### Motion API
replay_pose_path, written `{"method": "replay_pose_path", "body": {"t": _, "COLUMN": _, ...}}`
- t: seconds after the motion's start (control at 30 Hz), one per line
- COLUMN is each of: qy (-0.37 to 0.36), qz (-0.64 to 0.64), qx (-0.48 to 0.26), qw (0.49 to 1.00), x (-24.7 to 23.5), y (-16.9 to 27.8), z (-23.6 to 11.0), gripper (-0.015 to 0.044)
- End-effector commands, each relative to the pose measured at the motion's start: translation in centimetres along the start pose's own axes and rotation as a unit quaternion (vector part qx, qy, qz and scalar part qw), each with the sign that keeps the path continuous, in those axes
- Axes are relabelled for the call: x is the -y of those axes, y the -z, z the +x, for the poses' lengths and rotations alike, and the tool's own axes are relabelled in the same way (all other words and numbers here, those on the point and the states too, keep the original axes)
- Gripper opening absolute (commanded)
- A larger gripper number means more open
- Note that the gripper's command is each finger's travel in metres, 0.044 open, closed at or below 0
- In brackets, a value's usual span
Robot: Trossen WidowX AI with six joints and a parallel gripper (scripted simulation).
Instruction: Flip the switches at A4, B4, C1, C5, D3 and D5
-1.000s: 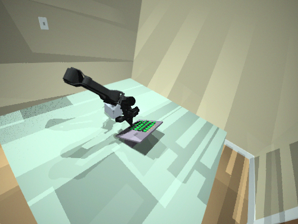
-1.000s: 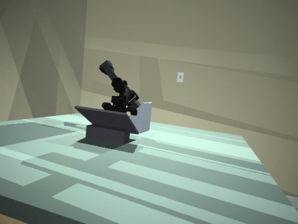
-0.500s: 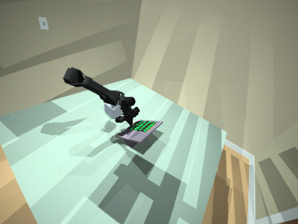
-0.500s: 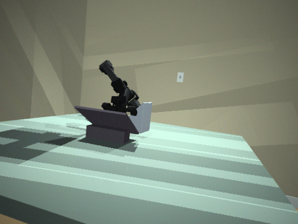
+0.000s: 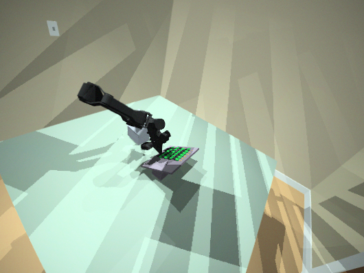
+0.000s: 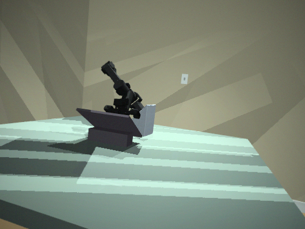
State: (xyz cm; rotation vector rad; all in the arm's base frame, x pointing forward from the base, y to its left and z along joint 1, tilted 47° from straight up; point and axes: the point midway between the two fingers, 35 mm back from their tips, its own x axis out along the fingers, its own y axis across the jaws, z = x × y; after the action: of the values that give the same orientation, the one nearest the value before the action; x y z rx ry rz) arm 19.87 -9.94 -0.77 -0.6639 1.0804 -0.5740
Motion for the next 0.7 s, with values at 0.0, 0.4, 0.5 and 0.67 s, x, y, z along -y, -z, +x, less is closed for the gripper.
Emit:
{"method": "replay_pose_path", "body": {"t": 0.0, "qy": -0.004, "qz": -0.004, "qx": -0.001, "qw": 1.000, "x": -0.2, "y": 0.1, "z": 0.1, "gripper": 0.0000}}
{"method": "replay_pose_path", "body": {"t": 0.4, "qy": -0.004, "qz": 0.001, "qx": -0.002, "qw": 1.000, "x": -0.2, "y": -0.1, "z": -0.2, "gripper": 0.0000}}
{"method": "replay_pose_path", "body": {"t": 0.5, "qy": -0.012, "qz": 0.001, "qx": -0.010, "qw": 1.000, "x": -0.8, "y": -0.3, "z": -2.1, "gripper": 0.0000}}
{"method": "replay_pose_path", "body": {"t": 0.67, "qy": -0.008, "qz": -0.003, "qx": -0.015, "qw": 1.000, "x": -0.4, "y": -0.3, "z": -5.8, "gripper": 0.0000}}
